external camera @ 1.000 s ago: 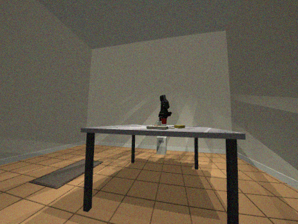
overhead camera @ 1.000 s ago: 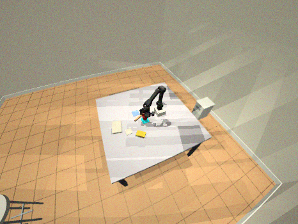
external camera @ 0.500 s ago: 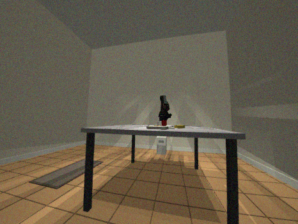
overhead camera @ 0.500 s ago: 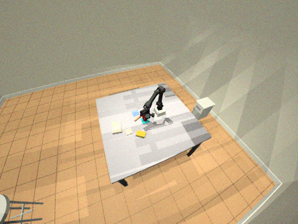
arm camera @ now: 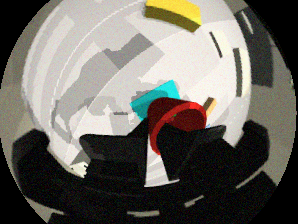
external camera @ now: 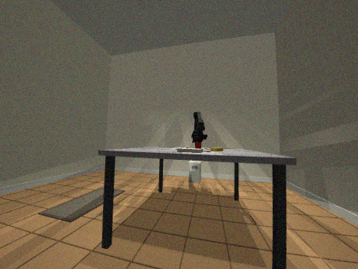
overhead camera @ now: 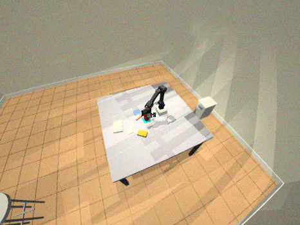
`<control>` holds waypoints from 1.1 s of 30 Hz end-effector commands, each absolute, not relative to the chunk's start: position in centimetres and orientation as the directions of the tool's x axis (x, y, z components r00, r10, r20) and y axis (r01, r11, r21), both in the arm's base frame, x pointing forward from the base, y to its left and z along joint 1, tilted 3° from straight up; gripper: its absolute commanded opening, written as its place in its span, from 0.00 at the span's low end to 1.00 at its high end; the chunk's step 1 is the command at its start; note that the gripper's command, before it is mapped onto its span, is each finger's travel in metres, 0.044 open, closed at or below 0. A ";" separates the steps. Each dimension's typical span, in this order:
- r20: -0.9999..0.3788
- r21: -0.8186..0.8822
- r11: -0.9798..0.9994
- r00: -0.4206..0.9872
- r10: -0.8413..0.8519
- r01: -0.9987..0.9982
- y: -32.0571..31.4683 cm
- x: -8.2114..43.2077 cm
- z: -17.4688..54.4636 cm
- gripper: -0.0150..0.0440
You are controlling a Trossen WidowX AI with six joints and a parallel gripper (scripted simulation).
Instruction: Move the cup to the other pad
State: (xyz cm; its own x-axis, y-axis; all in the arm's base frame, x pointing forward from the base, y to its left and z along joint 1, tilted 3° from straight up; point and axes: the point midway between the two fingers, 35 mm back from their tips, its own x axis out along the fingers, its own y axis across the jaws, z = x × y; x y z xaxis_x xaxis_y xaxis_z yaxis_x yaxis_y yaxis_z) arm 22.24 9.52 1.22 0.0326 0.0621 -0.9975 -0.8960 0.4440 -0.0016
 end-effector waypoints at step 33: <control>-0.998 0.001 0.446 0.030 0.061 -0.895 9.3 22.1 4.1 0.47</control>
State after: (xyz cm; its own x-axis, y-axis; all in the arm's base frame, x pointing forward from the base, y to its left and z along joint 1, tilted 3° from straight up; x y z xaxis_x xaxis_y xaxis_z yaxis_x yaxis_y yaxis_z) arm 21.74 9.22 3.30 0.0130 0.0543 -0.9984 -0.8940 0.4480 0.0127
